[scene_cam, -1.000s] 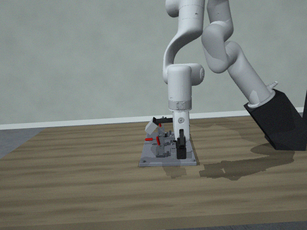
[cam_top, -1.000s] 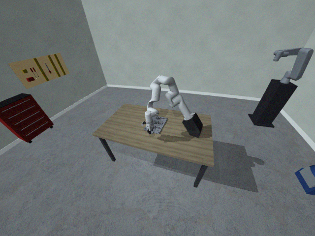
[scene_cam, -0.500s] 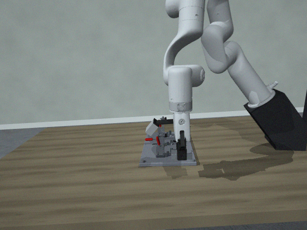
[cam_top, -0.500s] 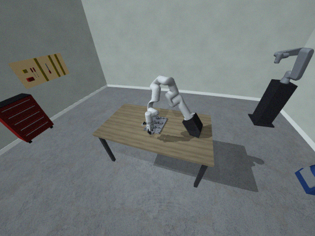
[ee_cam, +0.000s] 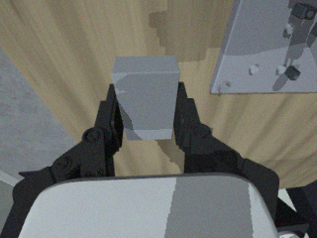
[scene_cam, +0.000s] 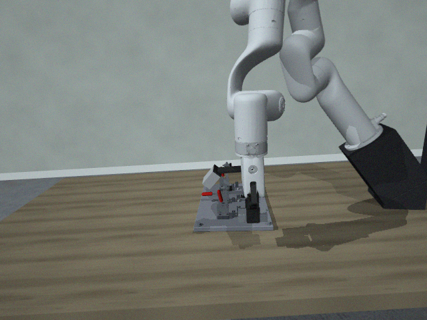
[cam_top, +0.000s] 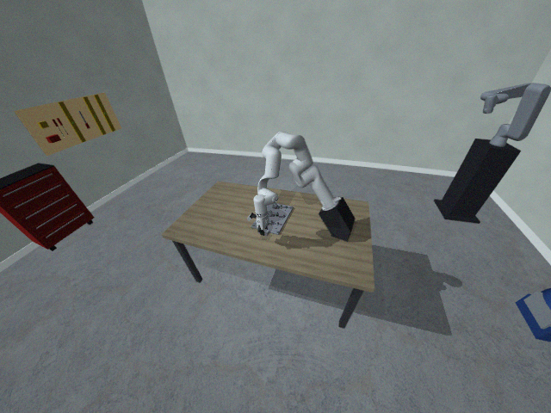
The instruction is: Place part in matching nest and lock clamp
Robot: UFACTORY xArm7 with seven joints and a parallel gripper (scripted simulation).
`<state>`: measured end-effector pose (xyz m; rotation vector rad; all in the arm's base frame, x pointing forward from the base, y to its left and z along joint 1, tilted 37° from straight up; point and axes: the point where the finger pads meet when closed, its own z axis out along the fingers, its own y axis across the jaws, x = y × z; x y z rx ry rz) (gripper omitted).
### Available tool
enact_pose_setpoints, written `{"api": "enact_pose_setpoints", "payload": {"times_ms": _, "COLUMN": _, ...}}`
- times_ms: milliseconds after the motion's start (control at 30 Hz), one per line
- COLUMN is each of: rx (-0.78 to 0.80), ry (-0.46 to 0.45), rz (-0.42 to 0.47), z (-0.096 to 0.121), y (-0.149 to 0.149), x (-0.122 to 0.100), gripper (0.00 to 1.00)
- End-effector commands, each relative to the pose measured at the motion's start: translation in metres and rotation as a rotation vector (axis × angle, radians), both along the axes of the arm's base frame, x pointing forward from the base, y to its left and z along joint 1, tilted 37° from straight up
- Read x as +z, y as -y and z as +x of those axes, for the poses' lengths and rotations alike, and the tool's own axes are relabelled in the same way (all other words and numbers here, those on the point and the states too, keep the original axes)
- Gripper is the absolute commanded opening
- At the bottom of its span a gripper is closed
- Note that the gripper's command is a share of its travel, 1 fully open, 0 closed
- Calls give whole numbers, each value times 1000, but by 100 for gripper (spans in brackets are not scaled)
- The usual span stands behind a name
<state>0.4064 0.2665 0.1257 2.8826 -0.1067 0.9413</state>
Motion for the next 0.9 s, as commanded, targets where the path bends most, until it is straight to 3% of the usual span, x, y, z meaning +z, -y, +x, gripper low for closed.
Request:
{"api": "enact_pose_setpoints", "payload": {"times_ms": 0, "rx": 2, "ry": 1, "rz": 1, "z": 0, "y": -1, "x": 1, "gripper": 0}}
{"api": "enact_pose_setpoints", "payload": {"times_ms": 567, "rx": 2, "ry": 1, "rz": 1, "z": 0, "y": 1, "x": 1, "gripper": 0}}
{"api": "enact_pose_setpoints", "payload": {"times_ms": 867, "rx": 2, "ry": 1, "rz": 2, "z": -2, "y": 24, "x": 2, "gripper": 0}}
